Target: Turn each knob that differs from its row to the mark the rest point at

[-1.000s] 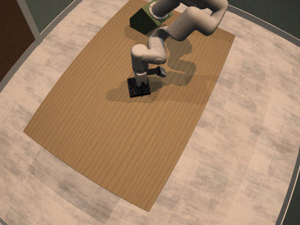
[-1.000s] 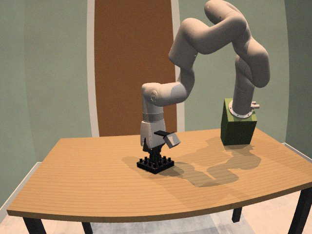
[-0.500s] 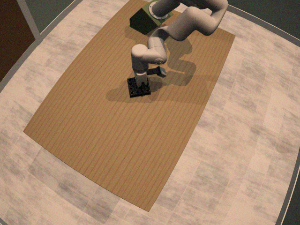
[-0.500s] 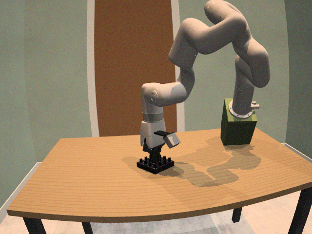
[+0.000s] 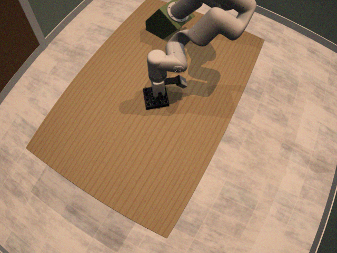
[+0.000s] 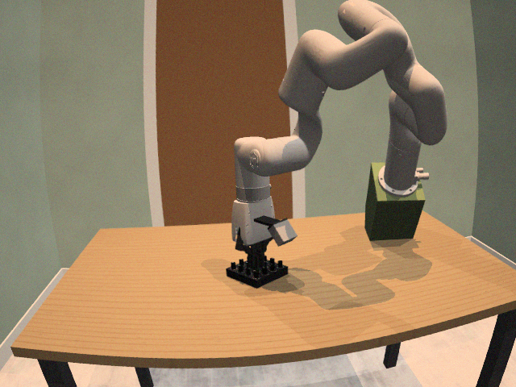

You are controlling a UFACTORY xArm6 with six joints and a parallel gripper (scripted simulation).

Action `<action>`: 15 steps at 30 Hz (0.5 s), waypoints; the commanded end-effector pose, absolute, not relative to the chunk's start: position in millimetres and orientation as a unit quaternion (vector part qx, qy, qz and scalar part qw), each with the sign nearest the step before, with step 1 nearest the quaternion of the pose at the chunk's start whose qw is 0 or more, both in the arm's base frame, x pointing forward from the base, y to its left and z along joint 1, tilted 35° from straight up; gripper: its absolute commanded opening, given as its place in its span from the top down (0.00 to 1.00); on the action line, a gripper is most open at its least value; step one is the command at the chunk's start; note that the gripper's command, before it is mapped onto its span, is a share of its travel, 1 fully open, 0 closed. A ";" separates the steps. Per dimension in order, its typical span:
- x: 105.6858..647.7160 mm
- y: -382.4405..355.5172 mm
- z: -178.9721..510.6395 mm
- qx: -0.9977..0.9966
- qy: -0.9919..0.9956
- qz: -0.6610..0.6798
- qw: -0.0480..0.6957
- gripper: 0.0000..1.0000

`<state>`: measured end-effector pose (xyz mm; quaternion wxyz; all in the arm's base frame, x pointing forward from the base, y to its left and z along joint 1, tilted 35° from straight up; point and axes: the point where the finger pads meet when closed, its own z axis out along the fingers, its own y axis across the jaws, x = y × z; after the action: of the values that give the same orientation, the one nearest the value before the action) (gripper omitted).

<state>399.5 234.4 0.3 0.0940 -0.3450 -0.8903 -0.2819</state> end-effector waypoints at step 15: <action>400.6 234.2 1.2 -0.444 -0.845 -0.270 0.124 0.92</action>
<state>399.5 234.4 0.3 0.1150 -0.4128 -0.8606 -0.2750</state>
